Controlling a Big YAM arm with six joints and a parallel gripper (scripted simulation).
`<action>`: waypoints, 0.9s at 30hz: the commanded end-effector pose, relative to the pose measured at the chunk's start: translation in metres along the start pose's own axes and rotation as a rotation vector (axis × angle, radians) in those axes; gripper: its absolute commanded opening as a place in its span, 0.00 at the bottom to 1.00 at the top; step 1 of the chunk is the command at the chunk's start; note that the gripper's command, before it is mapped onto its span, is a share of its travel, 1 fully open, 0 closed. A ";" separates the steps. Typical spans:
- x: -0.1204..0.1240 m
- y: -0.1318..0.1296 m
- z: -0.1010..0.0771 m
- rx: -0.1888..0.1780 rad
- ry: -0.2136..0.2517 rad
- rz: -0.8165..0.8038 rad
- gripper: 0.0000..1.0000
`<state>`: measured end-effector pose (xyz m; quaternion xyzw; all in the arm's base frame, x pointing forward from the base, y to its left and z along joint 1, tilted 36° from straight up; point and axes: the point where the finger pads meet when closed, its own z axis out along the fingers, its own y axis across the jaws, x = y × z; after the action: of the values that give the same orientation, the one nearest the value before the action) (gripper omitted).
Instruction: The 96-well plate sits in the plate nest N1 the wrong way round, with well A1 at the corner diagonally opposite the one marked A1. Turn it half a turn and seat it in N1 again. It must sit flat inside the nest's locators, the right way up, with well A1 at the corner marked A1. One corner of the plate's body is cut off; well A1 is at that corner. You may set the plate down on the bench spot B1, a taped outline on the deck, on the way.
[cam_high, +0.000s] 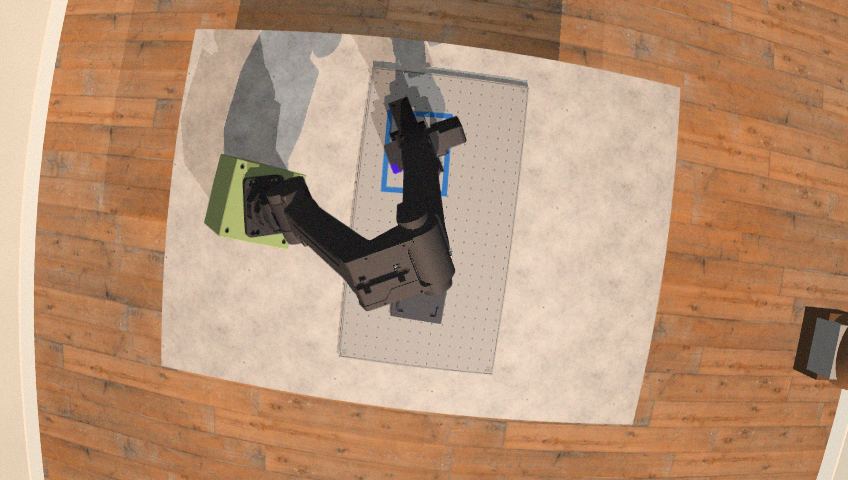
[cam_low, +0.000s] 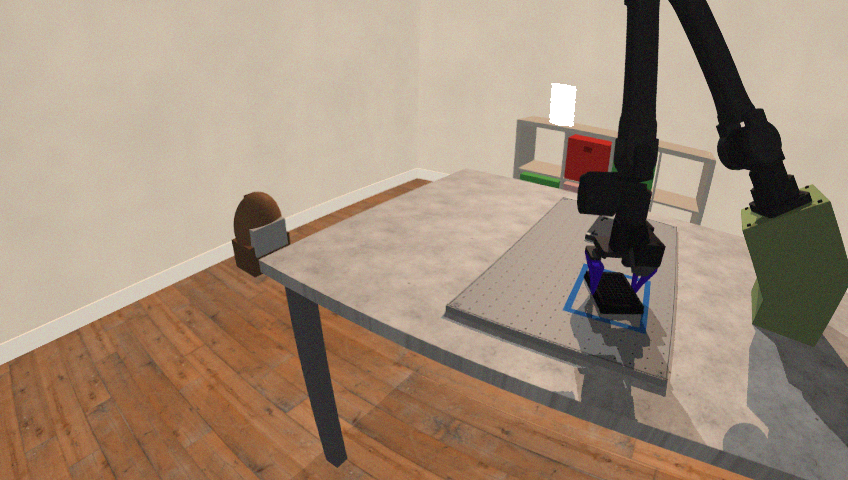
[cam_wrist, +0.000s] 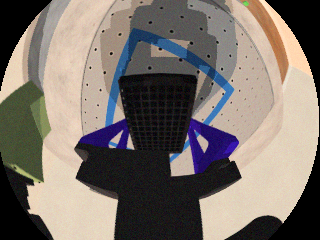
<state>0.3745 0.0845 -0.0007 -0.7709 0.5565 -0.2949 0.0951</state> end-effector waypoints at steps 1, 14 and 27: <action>-0.001 -0.006 -0.001 0.016 -0.004 0.001 0.00; -0.001 -0.006 -0.001 0.016 -0.004 0.001 0.00; -0.004 -0.007 -0.020 0.022 -0.008 0.002 0.00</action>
<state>0.3686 0.0849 0.0034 -0.7719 0.5562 -0.2937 0.0924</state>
